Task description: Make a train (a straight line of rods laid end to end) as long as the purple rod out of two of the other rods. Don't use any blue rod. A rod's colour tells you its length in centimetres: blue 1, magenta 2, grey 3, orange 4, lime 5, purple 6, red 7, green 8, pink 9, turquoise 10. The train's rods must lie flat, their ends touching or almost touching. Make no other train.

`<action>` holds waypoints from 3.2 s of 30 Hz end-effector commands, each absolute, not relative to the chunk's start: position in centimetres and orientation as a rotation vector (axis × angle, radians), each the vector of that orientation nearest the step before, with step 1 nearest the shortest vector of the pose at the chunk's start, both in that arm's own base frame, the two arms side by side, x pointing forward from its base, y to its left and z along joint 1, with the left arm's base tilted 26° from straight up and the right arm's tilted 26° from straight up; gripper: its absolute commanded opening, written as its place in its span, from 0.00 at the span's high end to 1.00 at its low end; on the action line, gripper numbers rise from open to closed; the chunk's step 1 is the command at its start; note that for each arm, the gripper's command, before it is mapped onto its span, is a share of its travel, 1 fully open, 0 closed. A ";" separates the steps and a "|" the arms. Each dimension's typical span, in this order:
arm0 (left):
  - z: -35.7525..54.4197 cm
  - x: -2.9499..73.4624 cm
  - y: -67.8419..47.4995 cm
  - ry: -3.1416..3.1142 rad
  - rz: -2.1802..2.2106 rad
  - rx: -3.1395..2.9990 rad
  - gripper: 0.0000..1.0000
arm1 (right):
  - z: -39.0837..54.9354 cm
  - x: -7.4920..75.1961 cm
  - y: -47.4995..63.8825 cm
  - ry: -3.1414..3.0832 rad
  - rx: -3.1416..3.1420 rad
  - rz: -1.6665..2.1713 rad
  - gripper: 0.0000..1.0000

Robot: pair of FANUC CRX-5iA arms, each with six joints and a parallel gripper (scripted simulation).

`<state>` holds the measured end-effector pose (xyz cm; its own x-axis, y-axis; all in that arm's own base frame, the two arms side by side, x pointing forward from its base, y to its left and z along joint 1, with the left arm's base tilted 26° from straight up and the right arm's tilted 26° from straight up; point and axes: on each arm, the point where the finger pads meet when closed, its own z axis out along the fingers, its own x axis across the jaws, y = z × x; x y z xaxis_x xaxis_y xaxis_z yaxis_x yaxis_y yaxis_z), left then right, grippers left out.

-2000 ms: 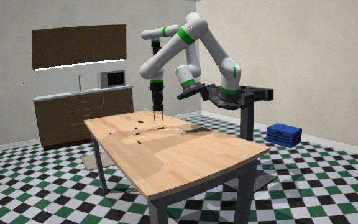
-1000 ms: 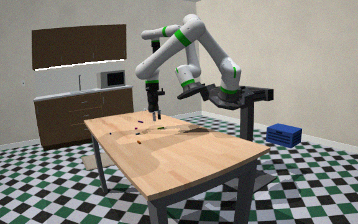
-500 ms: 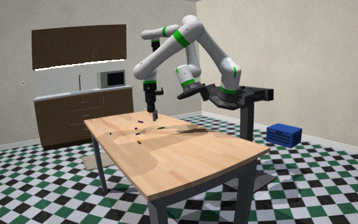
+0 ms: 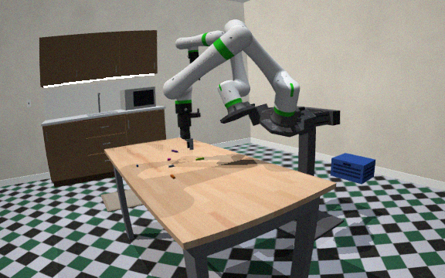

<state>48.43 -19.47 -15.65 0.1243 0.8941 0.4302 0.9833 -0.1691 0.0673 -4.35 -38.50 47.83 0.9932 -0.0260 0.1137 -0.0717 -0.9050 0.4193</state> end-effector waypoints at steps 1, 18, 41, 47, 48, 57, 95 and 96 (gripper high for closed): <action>-15.7 48.8 -20.0 -2.010 -0.599 -2.051 0.00 | 47.9 -4.4 -38.5 -0.070 2.698 0.146 0.00; -16.2 50.8 -21.7 -2.552 -0.678 -1.515 0.00 | 47.9 -4.4 -38.5 -0.070 2.698 0.146 0.00; -16.6 54.3 -23.5 -3.077 -0.721 -0.548 0.00 | 47.9 -4.4 -38.5 -0.070 2.698 0.146 0.00; -16.6 55.3 -23.8 -3.158 -0.717 -0.260 0.00 | 47.9 -4.4 -38.5 -0.070 2.698 0.146 0.00; -16.6 55.5 -23.8 -3.169 -0.716 -0.211 0.00 | 47.9 -4.4 -38.5 -0.070 2.698 0.146 0.00; -16.5 56.2 -24.0 -3.210 -0.707 0.016 0.00 | 47.9 -4.4 -38.5 -0.070 2.698 0.146 0.00; -16.5 56.4 -24.0 -3.216 -0.705 0.063 0.00 | 47.9 -4.4 -38.5 -0.070 2.698 0.146 0.00; -16.5 56.4 -24.0 -3.216 -0.705 0.063 0.00 | 47.9 -4.4 -38.5 -0.070 2.698 0.146 0.00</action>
<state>56.35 -23.88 -16.65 -0.9881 -0.0051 -0.1535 -0.0690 0.9074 0.4145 -4.35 -38.50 47.83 0.9932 -0.0260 0.1137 -0.0717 -0.9050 0.4193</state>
